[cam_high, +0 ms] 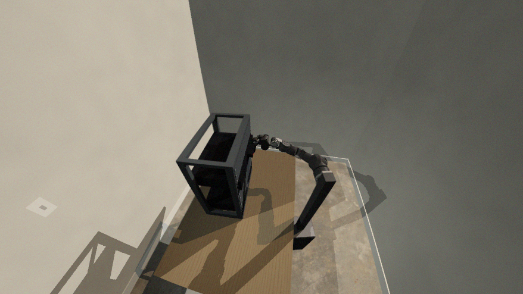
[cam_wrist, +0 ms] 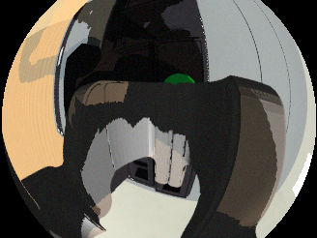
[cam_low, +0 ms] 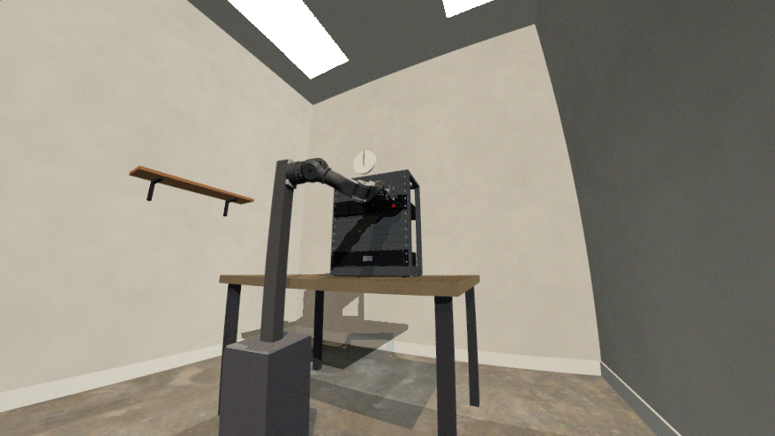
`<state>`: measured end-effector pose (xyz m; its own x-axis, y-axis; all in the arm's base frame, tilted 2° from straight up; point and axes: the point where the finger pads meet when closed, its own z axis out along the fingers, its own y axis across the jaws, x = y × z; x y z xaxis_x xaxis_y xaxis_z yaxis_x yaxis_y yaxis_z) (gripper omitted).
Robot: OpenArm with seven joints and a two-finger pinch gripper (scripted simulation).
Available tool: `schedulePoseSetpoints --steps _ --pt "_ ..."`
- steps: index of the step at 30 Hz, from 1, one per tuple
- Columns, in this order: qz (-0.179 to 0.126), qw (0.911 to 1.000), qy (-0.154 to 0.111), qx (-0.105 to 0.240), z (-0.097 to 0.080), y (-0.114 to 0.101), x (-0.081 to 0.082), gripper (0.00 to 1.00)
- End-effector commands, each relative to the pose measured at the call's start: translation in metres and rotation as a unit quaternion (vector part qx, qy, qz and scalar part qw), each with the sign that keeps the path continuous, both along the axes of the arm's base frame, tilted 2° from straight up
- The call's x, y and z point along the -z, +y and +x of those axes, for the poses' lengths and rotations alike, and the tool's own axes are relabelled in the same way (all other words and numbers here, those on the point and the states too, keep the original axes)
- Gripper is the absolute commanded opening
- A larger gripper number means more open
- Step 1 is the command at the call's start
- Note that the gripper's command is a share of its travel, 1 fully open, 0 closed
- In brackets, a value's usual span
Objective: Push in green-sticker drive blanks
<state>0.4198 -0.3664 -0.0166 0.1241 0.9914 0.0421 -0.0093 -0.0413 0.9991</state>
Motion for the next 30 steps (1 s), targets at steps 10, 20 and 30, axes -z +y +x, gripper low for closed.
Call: schedulePoseSetpoints --steps 10,20,30 --pt "0.0 1.0 -0.004 -0.006 0.0027 0.003 -0.0017 0.0" --pt "0.0 1.0 -0.004 -0.006 0.0044 0.0035 -0.0026 0.0" --pt "0.0 1.0 -0.004 -0.006 0.007 0.0032 -0.0021 0.0"
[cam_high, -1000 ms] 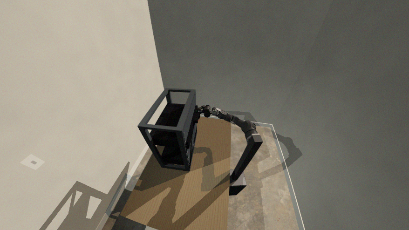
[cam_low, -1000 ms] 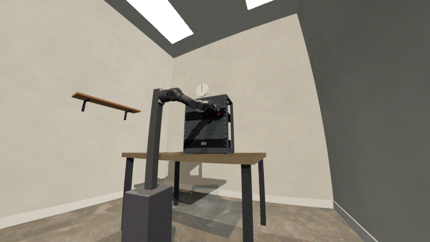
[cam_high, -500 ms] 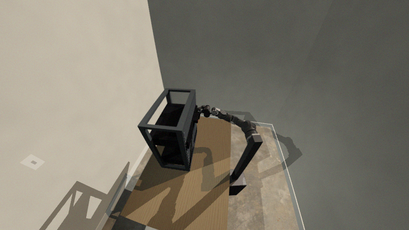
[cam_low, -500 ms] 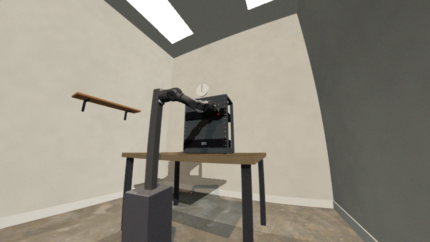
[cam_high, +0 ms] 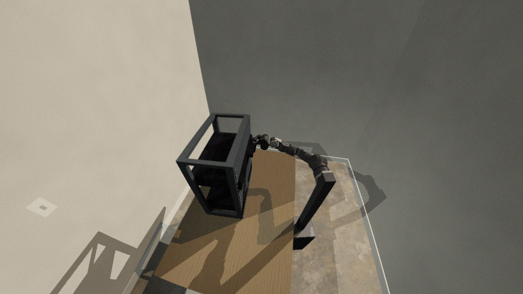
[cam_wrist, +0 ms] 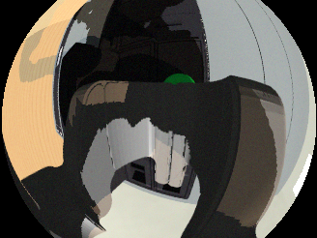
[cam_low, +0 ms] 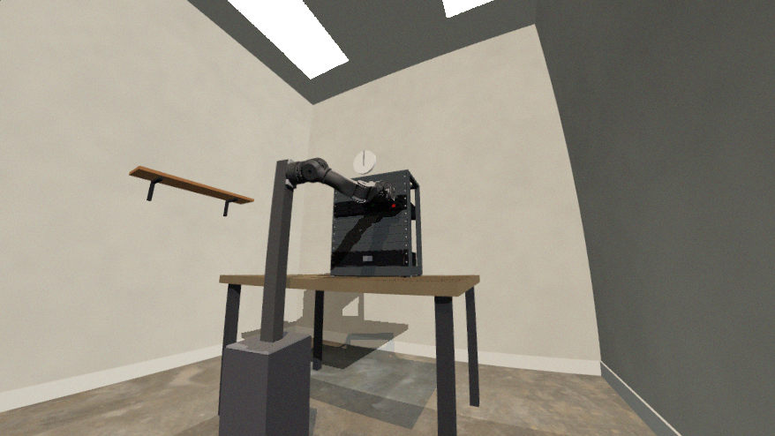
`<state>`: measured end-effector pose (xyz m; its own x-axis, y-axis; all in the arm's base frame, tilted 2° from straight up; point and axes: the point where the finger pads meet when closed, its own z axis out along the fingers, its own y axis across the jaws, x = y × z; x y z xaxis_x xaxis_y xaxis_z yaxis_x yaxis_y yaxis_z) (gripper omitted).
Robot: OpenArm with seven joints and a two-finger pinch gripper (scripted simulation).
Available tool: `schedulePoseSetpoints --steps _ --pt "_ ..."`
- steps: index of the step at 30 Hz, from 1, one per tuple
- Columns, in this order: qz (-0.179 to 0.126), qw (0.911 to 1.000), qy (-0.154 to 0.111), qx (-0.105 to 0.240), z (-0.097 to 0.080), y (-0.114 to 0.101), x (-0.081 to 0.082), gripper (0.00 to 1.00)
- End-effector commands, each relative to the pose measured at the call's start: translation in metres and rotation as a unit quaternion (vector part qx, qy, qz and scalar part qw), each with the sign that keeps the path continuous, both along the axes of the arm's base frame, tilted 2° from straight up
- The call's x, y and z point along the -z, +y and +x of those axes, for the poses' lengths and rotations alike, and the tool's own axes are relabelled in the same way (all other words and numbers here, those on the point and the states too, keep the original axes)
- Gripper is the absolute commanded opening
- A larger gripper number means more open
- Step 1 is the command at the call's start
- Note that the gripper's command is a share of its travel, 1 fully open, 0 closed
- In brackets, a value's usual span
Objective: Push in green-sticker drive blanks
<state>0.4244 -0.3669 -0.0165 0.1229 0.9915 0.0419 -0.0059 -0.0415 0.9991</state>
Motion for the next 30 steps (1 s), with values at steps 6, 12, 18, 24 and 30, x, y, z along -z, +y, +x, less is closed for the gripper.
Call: schedulePoseSetpoints --steps 6,12,18,24,30 --pt "0.0 1.0 -0.006 -0.005 0.002 0.004 -0.002 0.0" --pt "0.0 1.0 -0.006 -0.005 0.002 0.004 -0.002 0.0" --pt "0.0 1.0 -0.006 -0.005 0.002 0.004 -0.003 0.0" --pt "-0.002 1.0 -0.008 -0.006 -0.005 0.006 -0.004 0.0" --pt "-0.002 1.0 -0.007 -0.006 -0.018 0.007 -0.003 0.0"
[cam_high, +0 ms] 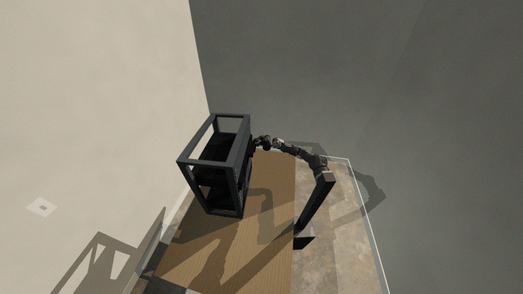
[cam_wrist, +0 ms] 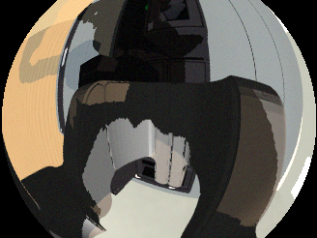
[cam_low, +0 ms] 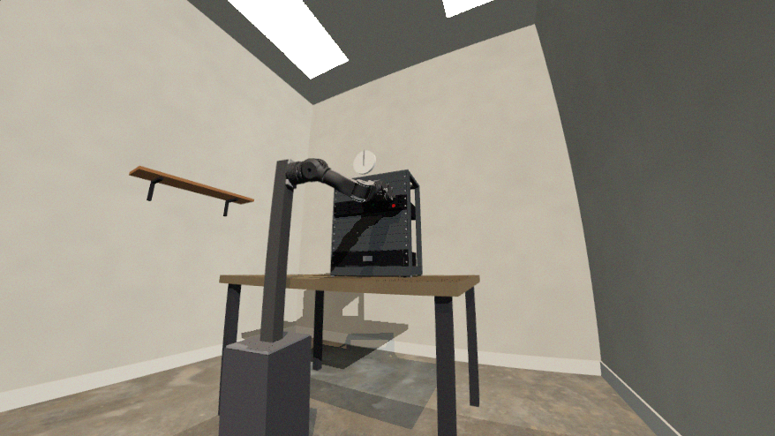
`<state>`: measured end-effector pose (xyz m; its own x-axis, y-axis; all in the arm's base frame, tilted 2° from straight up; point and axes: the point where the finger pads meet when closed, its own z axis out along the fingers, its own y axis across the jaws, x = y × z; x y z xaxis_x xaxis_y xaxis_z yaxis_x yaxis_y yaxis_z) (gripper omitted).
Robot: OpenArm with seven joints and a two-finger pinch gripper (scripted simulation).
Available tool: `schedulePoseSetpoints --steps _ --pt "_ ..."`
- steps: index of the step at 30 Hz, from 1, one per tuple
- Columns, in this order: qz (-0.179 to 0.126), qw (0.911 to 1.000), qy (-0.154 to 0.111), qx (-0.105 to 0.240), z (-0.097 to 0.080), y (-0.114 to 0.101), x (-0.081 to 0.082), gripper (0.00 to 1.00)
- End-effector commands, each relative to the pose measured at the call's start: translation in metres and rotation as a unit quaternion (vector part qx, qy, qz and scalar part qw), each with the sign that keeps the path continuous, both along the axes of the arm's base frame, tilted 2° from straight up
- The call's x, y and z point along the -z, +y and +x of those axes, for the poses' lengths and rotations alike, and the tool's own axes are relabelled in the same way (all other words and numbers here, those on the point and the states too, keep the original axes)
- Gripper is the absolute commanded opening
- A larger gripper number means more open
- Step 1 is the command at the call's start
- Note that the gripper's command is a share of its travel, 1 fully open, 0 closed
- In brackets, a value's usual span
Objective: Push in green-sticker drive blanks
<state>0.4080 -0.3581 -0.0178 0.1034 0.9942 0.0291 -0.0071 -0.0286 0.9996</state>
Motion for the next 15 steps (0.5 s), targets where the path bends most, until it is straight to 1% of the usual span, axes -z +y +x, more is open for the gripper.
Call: schedulePoseSetpoints --steps 1,12,14,15 --pt "0.005 1.0 -0.006 0.004 -0.006 -0.001 -0.005 0.0" --pt "0.005 1.0 -0.006 0.005 -0.063 0.005 -0.003 0.0" --pt "0.005 1.0 -0.006 0.005 -0.063 0.005 -0.003 0.0" --pt "0.005 1.0 -0.006 0.005 -0.068 0.006 -0.003 0.0"
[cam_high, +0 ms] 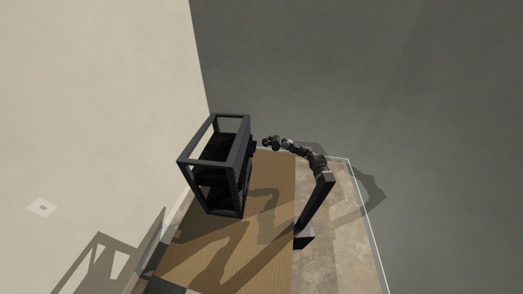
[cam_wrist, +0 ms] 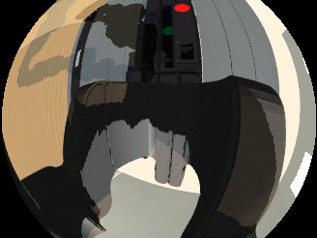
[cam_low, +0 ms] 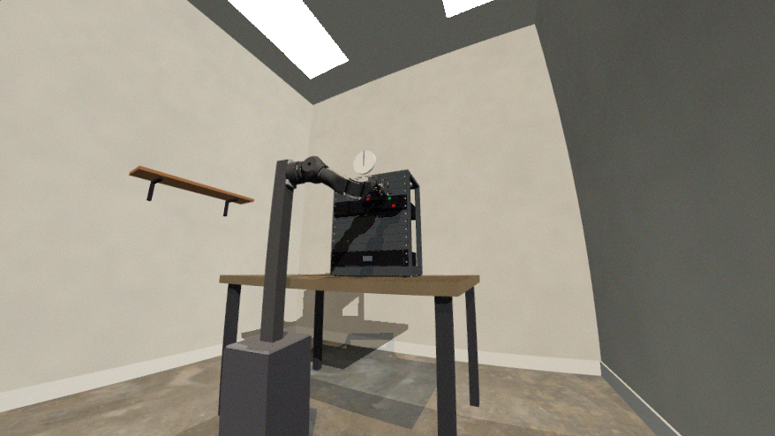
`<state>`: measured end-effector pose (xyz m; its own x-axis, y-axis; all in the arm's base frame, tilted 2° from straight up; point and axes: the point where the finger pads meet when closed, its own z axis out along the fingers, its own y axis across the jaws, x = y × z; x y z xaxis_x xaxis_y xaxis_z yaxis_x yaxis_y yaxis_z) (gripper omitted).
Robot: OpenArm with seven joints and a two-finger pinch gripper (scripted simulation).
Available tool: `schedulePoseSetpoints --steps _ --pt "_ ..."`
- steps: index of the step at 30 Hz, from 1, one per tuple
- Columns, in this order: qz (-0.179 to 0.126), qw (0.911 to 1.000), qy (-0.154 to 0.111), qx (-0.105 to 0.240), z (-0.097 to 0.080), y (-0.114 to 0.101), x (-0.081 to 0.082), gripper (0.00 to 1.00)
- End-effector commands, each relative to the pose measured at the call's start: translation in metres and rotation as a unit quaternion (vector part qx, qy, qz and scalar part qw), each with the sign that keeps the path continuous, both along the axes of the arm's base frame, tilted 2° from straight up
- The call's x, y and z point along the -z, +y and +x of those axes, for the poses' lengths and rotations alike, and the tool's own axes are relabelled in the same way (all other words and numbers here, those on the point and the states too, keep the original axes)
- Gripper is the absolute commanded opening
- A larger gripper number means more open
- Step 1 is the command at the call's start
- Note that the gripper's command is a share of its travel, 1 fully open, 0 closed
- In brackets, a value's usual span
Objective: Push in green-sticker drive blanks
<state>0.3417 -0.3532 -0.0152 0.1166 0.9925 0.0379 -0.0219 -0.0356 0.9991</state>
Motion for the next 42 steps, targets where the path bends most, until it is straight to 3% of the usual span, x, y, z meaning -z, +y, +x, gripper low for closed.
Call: schedulePoseSetpoints --steps 1,6,17,21,25,31,33,38,42 --pt "0.001 1.0 0.001 -0.002 -0.006 0.001 0.0 0.0" --pt "0.001 1.0 0.002 -0.002 -0.02 0.003 0.0 0.0" --pt "0.001 1.0 0.002 -0.002 -0.025 0.003 0.0 0.0" --pt "0.001 1.0 0.002 -0.002 -0.035 0.004 0.0 0.0" --pt "0.001 1.0 0.002 -0.001 -0.056 0.006 0.001 0.0" --pt "0.0 1.0 0.003 -0.001 -0.106 0.011 0.002 0.0" --pt "0.0 1.0 0.003 -0.001 -0.106 0.011 0.002 0.0" --pt "0.0 1.0 0.003 -0.001 -0.145 0.014 0.003 0.0" --pt "0.001 1.0 0.003 -0.002 -0.165 0.016 0.004 0.0"
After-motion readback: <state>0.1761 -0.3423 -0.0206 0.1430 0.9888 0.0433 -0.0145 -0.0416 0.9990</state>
